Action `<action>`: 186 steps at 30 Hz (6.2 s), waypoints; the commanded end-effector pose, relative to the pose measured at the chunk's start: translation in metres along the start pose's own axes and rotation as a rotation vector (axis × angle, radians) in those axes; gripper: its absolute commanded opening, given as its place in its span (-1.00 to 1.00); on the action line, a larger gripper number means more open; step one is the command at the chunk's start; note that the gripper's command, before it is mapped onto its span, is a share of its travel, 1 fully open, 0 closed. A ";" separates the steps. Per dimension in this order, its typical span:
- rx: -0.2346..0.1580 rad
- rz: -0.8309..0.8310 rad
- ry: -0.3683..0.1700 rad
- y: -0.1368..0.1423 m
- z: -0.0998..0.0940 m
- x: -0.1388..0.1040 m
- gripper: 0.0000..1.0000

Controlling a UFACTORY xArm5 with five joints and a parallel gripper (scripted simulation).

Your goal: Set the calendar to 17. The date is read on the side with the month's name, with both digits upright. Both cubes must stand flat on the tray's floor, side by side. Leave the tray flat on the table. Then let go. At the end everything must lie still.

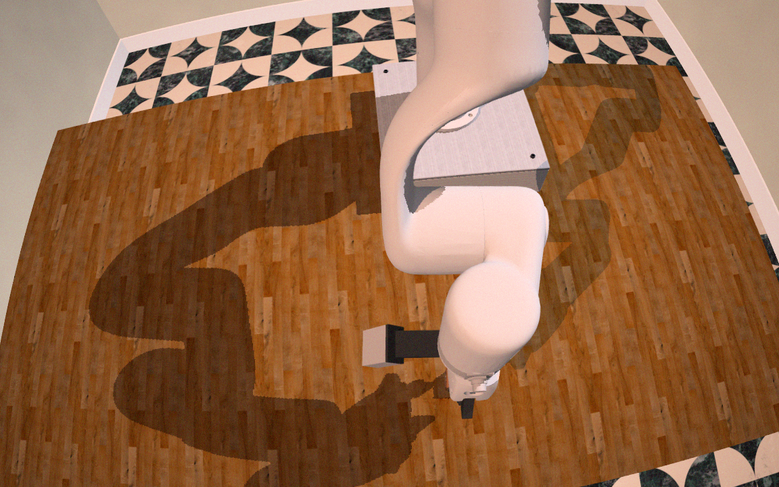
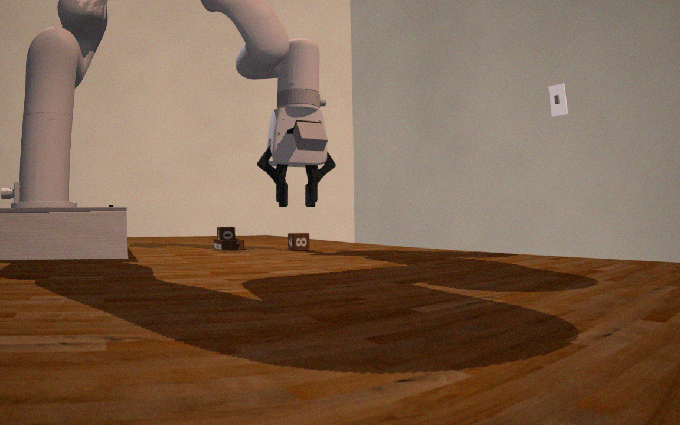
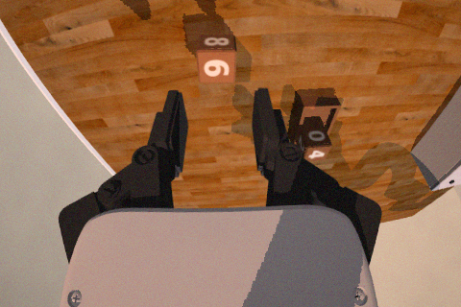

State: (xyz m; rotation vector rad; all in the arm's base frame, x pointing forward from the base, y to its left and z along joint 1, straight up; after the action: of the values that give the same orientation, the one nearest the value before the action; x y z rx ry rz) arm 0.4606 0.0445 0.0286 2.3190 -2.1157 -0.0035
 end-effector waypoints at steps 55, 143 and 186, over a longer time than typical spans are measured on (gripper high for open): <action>0.004 -0.001 0.000 -0.002 0.038 0.001 -0.05; 0.004 -0.001 0.000 -0.002 0.038 0.001 -0.05; 0.004 -0.001 0.000 -0.002 0.038 0.001 -0.05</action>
State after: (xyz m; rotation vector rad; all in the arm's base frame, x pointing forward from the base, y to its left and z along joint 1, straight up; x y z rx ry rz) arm 0.4615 0.0436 -0.0102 2.3195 -2.1150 -0.0036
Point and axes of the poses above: the point where the finger pads meet when closed, its own z axis out along the fingers, its own y axis across the jaws, x = y × z, the point moved 1 cm from there along -z, back along the fingers, and after that the axes turned 1 degree about z, right-handed, at the moved point
